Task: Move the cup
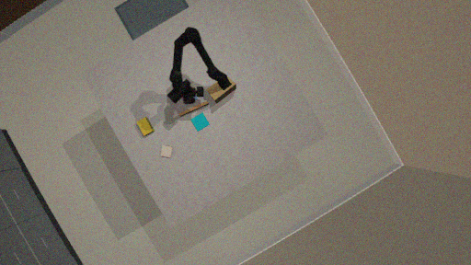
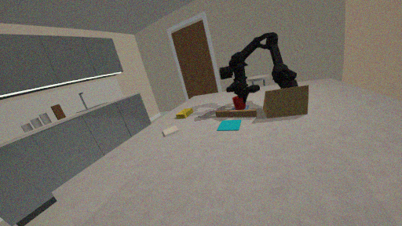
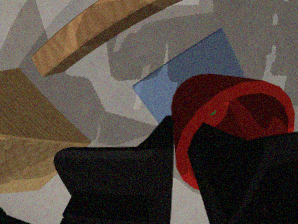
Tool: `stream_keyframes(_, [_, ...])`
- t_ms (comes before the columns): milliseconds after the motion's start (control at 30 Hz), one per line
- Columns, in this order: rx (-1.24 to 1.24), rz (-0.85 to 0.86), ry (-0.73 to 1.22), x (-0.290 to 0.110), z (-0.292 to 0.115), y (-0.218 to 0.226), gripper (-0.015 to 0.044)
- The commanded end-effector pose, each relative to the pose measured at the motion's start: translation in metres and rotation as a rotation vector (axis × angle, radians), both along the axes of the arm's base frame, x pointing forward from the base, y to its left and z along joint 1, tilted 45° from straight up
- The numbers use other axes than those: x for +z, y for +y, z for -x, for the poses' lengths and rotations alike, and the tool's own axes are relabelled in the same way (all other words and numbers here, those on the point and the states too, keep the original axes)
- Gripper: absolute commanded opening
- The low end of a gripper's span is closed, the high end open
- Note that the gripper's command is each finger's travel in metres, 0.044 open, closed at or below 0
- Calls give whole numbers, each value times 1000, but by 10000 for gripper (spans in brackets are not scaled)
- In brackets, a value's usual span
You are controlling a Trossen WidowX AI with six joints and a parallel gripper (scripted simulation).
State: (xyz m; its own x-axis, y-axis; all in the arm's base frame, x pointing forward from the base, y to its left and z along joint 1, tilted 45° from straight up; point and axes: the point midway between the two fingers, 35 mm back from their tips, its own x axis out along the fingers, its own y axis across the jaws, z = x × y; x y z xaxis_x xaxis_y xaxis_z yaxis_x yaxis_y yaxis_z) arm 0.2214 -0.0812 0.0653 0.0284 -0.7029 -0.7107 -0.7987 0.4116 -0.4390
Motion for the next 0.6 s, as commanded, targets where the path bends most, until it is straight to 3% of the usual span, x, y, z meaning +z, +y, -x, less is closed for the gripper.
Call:
stream_keyframes(0, [-2, -2, 0, 2, 0, 2, 0])
stream_keyframes(567, [1, -1, 9, 34, 2, 37, 0])
